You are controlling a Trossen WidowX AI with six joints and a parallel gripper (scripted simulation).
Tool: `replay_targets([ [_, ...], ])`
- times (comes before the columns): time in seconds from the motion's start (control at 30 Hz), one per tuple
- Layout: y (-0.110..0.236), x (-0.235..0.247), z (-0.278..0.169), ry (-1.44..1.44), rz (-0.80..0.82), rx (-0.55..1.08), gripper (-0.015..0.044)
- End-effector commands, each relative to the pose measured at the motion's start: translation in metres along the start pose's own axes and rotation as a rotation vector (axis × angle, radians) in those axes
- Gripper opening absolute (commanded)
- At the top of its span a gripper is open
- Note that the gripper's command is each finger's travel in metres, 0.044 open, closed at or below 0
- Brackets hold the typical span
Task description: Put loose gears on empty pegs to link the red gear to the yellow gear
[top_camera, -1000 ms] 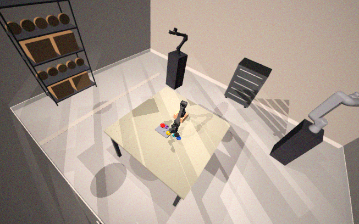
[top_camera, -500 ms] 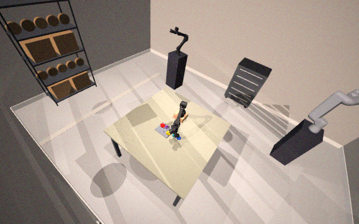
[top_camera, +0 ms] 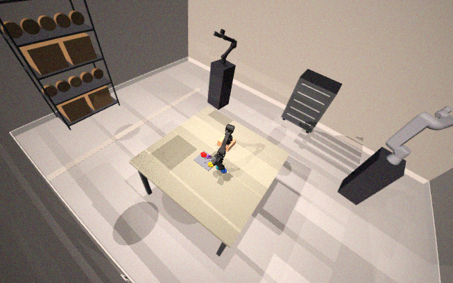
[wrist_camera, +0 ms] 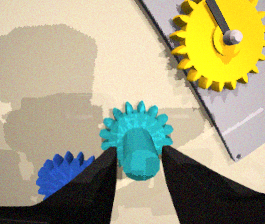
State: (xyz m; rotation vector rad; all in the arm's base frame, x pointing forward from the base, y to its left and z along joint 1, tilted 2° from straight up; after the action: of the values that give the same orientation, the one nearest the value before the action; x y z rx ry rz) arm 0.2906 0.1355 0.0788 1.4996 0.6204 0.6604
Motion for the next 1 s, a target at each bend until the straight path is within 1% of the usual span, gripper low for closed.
replay_targets([
  [0.0, -0.001, -0.001, -0.001, -0.003, 0.000, 0.006, 0.0059],
  [0.27, -0.001, -0.001, -0.001, -0.003, 0.000, 0.006, 0.0000],
  [0.5, 0.009, 0.003, -0.004, 0.047, 0.040, -0.020, 0.0000],
  [0.97, 0.043, 0.010, -0.001, 0.034, 0.030, -0.013, 0.0000],
])
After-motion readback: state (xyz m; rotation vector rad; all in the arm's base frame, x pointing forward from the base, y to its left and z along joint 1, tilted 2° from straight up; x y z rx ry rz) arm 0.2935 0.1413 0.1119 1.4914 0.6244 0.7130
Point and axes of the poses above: the point midway between the two fingers, 35 mm back from their tips, its own y axis back along the fingers, its own x axis across the jaws, z = x × y, the point moved 9 cm from there along y, back along the fingers, and after that the axes turned 14 degrees about -y, right-handed, at the moved point
